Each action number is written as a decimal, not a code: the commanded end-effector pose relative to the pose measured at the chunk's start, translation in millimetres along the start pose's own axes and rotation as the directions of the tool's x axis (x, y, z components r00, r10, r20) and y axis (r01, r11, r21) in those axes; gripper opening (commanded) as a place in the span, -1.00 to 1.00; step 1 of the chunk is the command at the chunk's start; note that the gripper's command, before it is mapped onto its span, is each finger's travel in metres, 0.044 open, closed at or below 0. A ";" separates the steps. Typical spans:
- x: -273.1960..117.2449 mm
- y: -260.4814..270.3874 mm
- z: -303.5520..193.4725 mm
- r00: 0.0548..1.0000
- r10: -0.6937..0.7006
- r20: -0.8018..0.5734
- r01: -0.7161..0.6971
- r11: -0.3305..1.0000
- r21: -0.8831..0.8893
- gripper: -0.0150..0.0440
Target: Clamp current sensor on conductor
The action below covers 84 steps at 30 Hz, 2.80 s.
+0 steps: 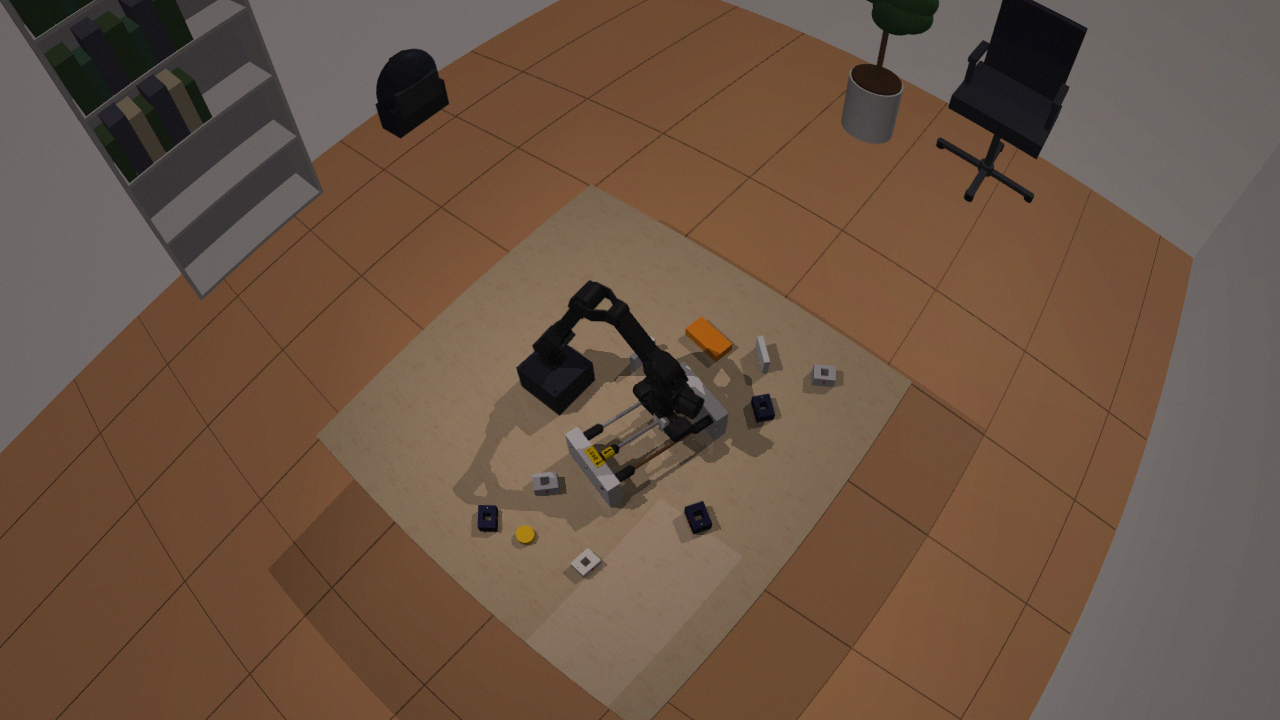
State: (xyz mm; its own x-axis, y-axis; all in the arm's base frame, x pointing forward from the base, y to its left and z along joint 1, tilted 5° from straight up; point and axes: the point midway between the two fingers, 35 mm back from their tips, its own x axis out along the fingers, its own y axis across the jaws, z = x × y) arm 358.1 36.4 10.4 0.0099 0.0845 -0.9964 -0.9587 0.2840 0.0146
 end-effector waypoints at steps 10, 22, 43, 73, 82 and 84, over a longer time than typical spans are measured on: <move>-0.2 -0.1 0.1 1.000 -0.001 0.000 0.001 1.000 0.000 1.00; -104.3 1.0 0.7 1.000 -0.013 0.002 0.013 1.000 0.006 1.00; -104.3 1.0 0.7 1.000 -0.013 0.002 0.013 1.000 0.006 1.00; -100.8 32.2 -67.5 0.928 -0.050 0.369 -0.046 0.968 0.246 1.00; -108.0 80.2 -117.7 0.655 -0.376 0.655 -0.012 0.862 0.507 1.00; -109.6 87.2 -122.6 0.603 -0.435 0.669 0.000 0.839 0.544 1.00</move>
State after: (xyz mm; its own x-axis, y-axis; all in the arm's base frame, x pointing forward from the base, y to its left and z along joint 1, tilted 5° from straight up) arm 252.0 -62.8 108.3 0.5132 0.5703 -0.6414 -0.6945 0.7150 0.0800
